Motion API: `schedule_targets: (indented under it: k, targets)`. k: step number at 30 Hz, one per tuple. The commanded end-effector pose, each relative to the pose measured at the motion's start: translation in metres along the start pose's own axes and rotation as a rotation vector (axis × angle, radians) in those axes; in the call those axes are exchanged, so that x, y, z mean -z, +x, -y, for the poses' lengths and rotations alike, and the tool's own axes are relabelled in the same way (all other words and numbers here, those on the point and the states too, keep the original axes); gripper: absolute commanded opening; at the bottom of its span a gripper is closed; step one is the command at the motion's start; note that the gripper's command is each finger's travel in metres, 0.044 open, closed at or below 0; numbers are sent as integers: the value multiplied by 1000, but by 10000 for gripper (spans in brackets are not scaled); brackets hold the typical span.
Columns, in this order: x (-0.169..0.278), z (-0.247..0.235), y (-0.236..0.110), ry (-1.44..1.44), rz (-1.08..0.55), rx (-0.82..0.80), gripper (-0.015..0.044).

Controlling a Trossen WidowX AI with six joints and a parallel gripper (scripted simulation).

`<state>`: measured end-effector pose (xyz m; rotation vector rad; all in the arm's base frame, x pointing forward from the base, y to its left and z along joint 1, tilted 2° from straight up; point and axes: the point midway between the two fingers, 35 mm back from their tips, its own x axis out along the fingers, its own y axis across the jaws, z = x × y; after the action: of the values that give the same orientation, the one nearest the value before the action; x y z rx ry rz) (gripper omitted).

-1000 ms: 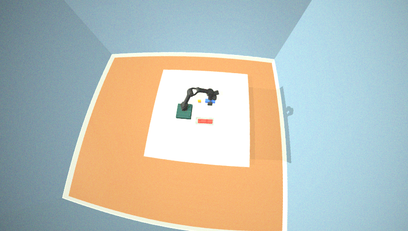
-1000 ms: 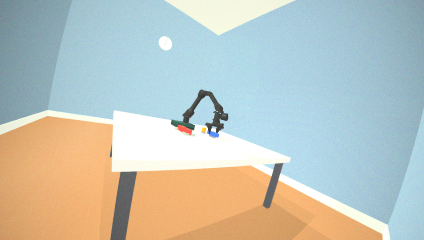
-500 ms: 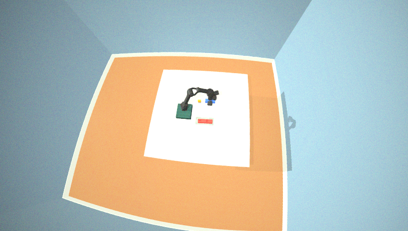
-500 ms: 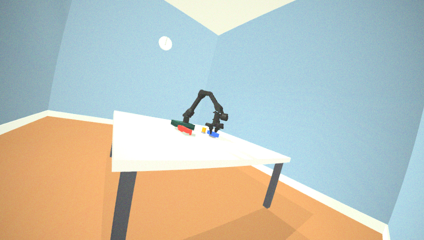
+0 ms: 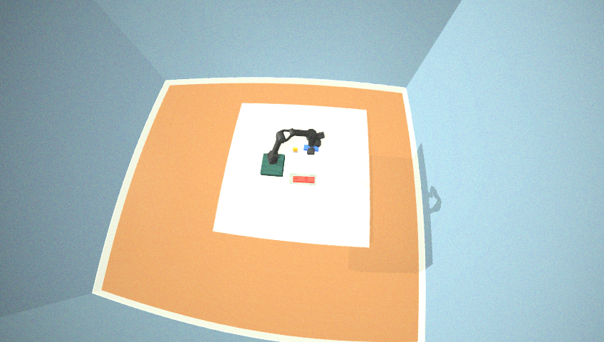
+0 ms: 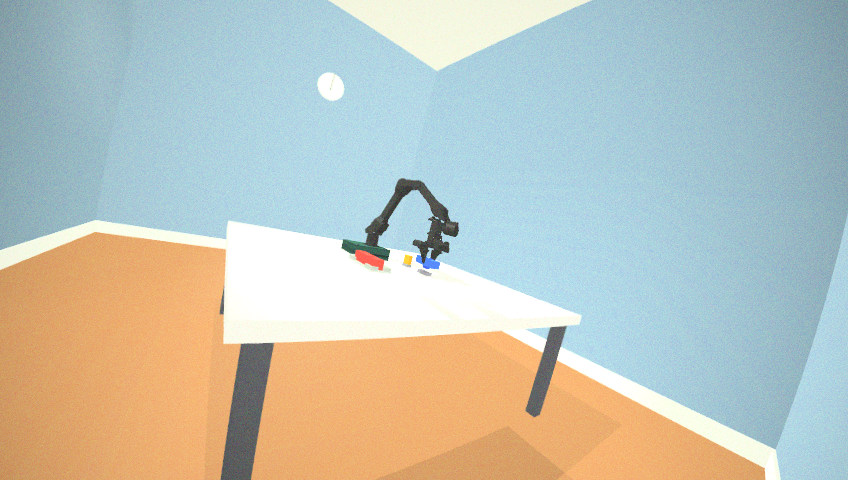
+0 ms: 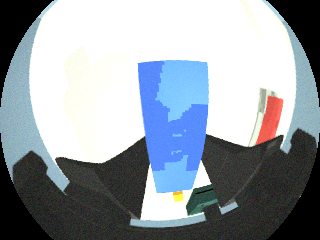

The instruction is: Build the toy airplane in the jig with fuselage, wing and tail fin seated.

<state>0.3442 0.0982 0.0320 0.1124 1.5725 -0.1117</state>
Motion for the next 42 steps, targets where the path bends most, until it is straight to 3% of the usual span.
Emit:
schedule_targets:
  k: [1,26,42]
  targets:
    - [-4,-1,-17,4,12,-3,0]
    - [1,3,-97,-4,11,-9,0]
    - [-9,36,-94,176,12,-7,0]
